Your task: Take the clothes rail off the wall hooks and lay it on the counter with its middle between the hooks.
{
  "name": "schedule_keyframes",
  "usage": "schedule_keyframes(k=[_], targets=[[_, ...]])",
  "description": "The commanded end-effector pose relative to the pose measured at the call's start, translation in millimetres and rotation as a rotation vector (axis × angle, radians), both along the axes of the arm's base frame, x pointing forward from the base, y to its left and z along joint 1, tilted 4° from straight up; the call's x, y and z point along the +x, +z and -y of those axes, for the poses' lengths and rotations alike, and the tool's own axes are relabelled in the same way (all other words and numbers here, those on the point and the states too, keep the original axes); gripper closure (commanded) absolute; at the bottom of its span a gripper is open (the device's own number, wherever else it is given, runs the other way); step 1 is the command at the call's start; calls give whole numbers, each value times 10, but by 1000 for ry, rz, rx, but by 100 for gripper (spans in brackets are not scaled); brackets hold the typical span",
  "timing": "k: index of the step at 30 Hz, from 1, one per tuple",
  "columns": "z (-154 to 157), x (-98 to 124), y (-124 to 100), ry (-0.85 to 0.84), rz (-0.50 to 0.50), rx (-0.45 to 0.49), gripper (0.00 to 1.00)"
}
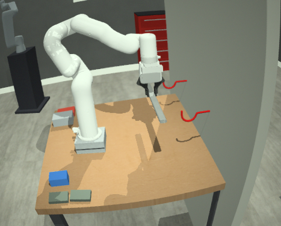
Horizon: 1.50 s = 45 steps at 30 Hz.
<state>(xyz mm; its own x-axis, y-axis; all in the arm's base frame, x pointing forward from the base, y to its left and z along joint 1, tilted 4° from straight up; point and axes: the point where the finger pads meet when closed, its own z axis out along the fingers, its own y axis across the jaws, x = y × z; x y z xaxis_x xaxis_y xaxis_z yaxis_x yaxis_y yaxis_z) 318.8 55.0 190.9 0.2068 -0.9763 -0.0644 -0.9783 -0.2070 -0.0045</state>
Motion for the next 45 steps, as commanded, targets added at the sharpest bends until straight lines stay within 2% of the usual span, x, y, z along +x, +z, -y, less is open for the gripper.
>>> schedule_keyframes(k=[1, 45], targets=[[-8, 14, -75, 0, 5, 1, 100], [-48, 10, -709, 0, 4, 1, 100]])
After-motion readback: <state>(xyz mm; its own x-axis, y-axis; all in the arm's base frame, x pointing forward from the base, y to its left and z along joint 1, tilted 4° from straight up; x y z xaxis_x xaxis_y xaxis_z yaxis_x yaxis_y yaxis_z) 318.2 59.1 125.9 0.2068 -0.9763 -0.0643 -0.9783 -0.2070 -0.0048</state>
